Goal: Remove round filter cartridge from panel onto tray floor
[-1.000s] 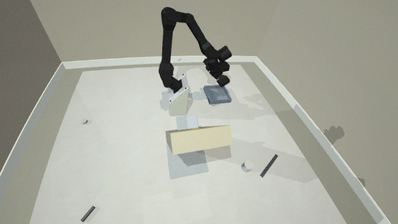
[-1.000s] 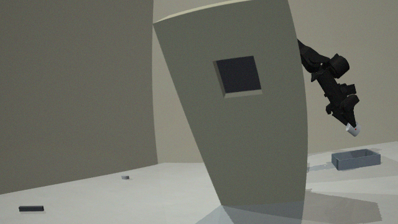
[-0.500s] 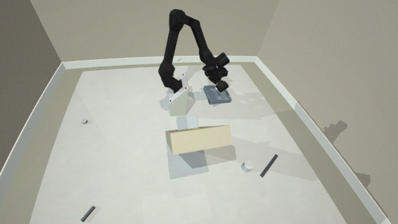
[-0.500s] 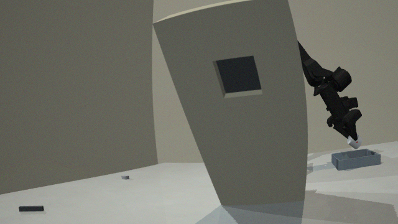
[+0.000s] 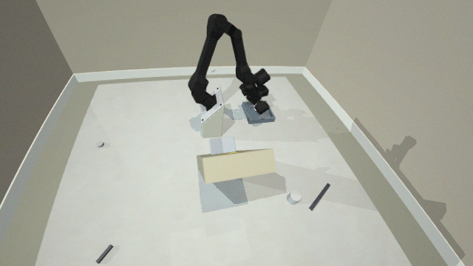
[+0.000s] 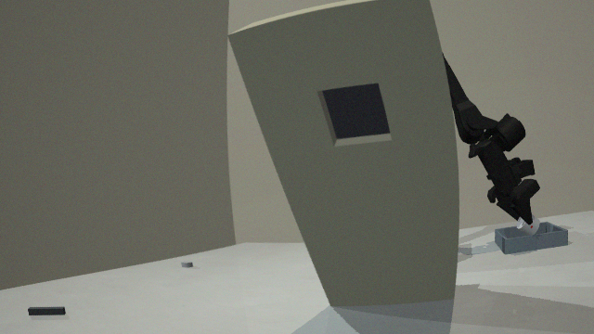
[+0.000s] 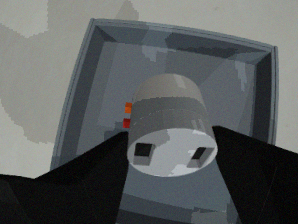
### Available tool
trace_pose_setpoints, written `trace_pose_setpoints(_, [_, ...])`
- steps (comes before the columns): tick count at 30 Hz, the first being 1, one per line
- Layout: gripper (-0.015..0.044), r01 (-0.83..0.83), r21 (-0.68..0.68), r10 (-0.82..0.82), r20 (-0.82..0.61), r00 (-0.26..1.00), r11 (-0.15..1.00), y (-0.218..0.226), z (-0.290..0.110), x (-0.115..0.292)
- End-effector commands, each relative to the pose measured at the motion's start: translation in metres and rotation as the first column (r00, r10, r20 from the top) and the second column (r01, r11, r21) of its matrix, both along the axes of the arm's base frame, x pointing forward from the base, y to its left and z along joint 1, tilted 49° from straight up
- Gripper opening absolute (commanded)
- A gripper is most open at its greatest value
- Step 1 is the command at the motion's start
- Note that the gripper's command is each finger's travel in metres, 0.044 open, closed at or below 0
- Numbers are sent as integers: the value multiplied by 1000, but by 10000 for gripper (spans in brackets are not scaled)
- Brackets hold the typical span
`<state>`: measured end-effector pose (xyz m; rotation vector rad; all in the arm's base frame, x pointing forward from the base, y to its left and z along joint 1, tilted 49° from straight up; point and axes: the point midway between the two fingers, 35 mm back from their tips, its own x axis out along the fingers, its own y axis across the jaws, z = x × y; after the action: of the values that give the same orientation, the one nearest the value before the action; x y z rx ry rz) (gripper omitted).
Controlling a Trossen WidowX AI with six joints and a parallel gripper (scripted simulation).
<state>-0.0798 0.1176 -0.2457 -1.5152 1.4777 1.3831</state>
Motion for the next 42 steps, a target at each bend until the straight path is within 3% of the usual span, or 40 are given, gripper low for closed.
trace_pose_setpoints(1, [184,-1,0,1,0,1000,1000,1,0,0])
trace_pose_setpoints(11, [440,-1,0,1,0,1000,1000,1,0,0])
trace_pose_setpoints(15, [440,-1,1,1,0,1000,1000,8,5,-1])
trace_pose_setpoints(21, [440,0,2,0,1,1000,1000,53,47,0])
trace_pose_setpoints(42, [440,9,15,-9,-5,1000,1000,50,40,-2])
